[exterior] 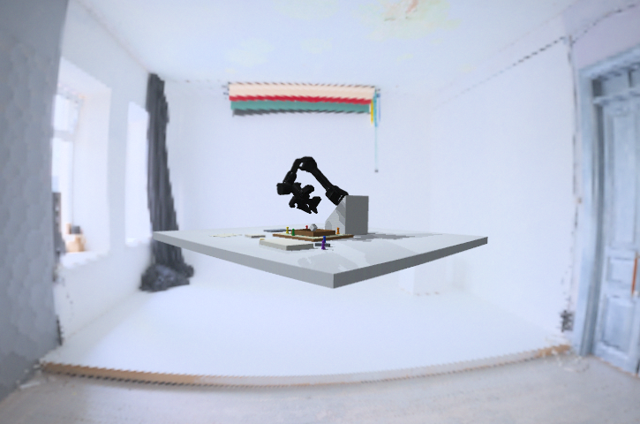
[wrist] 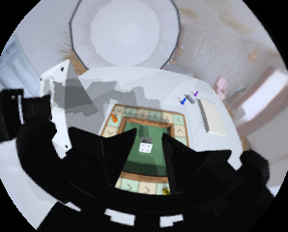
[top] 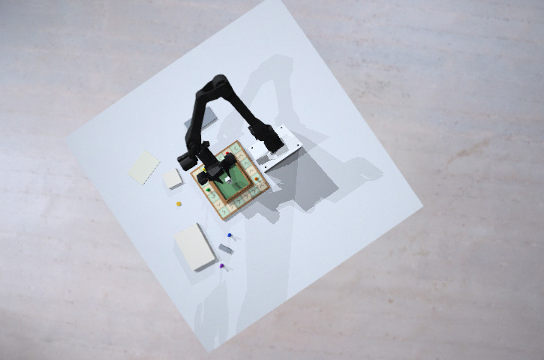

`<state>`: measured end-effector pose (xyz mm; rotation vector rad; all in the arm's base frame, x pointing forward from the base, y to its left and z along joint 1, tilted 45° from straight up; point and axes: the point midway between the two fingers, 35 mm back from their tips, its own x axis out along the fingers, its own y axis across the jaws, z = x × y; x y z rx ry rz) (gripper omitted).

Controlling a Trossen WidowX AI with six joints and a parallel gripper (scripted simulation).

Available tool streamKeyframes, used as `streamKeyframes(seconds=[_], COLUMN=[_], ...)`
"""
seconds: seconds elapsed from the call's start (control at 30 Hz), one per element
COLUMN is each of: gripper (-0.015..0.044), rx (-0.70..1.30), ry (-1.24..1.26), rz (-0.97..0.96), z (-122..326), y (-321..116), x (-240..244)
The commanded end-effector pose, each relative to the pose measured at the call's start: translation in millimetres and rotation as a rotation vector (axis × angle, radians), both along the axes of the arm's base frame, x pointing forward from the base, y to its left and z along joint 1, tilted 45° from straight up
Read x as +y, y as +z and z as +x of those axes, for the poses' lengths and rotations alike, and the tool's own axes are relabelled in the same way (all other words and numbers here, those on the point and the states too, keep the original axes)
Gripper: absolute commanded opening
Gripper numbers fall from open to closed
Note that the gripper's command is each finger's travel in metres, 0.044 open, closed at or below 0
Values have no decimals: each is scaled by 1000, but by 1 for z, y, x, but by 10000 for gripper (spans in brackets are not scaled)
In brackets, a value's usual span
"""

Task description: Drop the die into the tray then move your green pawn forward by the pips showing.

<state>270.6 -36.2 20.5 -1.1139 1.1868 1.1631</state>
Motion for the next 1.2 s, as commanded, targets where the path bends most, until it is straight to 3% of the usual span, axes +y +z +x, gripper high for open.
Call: streamKeyframes(seconds=[0.0, 0.2, 0.37, 0.5, 0.63, 0.7, 0.77, 1.0, 1.17], gripper=[289, 440, 440, 440, 440, 440, 387, 204, 200], rx=[-2, 9, 136, 74, 67, 109, 82, -204, -431], ry=[3, 1, -38, -14, -11, -8, -80, -818, -1354], rz=[4, -10, -459, -822, -840, -747, -752, -755, -693], z=[2, 2, -5, 1, 2, -4, 2, 53, 89], y=[18, 26, -8, -16, -16, -18, -18, -17, -17], x=[18, 27, 18, 17, 17, 18, 17, 2, -14])
